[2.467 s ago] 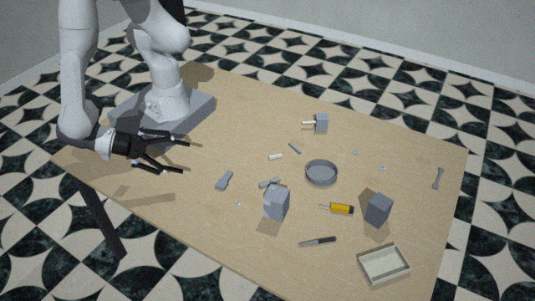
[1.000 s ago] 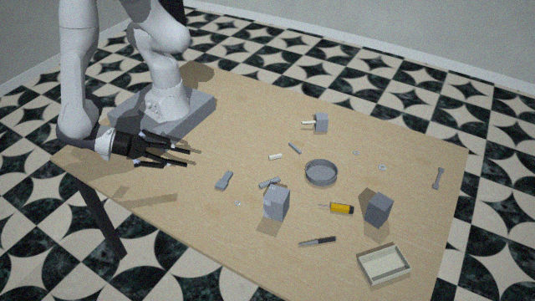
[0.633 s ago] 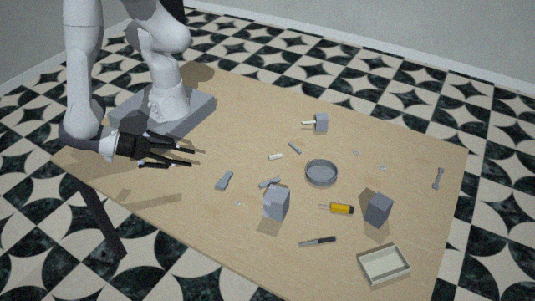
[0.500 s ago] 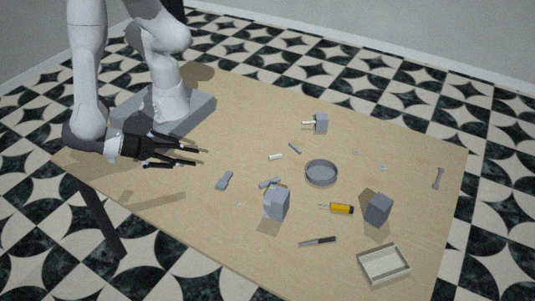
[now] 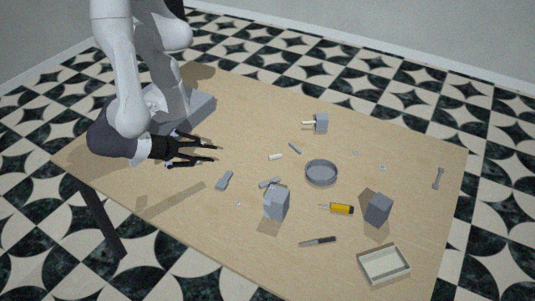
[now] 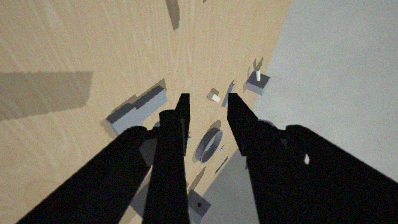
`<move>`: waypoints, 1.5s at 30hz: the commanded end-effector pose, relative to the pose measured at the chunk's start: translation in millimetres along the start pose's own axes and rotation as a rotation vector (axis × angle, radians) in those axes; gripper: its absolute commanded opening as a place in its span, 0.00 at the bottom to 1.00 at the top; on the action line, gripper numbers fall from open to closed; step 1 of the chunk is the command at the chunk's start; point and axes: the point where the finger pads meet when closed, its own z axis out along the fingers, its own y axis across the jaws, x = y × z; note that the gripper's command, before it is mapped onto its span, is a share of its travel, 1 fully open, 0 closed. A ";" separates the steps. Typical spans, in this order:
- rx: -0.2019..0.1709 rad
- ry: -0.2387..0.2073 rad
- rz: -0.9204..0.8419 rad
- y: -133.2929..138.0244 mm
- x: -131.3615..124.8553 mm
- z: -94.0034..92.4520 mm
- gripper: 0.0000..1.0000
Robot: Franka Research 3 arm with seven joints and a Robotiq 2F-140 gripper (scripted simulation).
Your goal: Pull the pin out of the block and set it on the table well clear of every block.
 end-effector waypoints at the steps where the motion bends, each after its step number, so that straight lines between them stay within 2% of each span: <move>1: 0.046 0.137 0.120 -1.5 -0.3 16.0 0.32; 2: 0.058 0.171 0.118 0.2 -1.8 21.6 0.32; 4: 0.058 0.171 0.118 0.2 -1.8 21.6 0.32; 8: 0.115 0.305 0.105 7.8 -9.2 44.6 0.32; 14: 0.234 0.485 0.059 23.0 -25.1 82.0 0.32; 19: 0.351 0.602 -0.004 41.3 -41.8 117.1 0.32; 21: 0.351 0.602 -0.004 41.3 -41.8 117.1 0.32; 24: 0.423 0.655 -0.052 55.4 -52.3 140.2 0.32; 28: 0.515 0.702 -0.125 78.5 -65.7 172.9 0.32; 32: 0.596 0.725 -0.205 105.7 -76.4 206.9 0.32; 36: 0.662 0.731 -0.286 135.7 -83.0 240.8 0.32; 38: 0.662 0.731 -0.286 135.7 -83.0 240.8 0.32; 45: 0.739 0.714 -0.418 189.1 -84.3 294.5 0.32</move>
